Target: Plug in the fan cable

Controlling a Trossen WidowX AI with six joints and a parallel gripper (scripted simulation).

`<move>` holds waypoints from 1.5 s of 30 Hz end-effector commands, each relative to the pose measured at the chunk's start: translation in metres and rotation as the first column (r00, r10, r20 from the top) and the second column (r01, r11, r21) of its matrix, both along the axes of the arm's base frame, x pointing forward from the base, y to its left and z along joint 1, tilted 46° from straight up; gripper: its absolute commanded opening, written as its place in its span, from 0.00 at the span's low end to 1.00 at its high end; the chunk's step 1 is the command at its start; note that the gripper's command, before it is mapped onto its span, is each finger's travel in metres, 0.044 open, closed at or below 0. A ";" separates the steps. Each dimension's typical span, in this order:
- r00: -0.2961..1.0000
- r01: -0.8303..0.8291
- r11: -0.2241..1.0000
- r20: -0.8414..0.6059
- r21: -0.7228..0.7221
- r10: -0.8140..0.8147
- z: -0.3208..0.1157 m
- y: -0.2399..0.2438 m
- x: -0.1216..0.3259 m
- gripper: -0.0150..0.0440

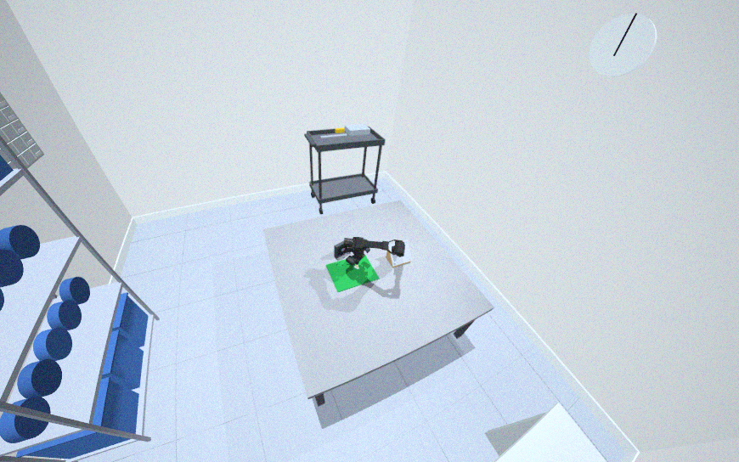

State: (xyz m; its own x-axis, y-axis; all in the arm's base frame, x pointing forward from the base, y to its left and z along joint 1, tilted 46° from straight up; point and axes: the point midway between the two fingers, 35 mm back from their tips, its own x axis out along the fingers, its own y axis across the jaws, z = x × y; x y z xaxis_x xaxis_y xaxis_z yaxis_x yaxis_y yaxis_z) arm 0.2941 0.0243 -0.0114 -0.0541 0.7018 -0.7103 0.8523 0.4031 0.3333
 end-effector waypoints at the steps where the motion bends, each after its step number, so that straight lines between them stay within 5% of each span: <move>1: 1.000 -0.003 1.000 -0.014 0.007 0.003 -0.009 0.012 -0.004 0.25; 45: 1.000 -0.003 1.000 -0.013 0.007 0.004 -0.012 0.015 -0.003 0.25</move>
State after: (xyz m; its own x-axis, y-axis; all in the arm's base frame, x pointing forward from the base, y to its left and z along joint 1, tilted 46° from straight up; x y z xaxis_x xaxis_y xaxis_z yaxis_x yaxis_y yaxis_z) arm 0.2917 0.0384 -0.0225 -0.0661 0.7037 -0.7074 0.8517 0.4091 0.3274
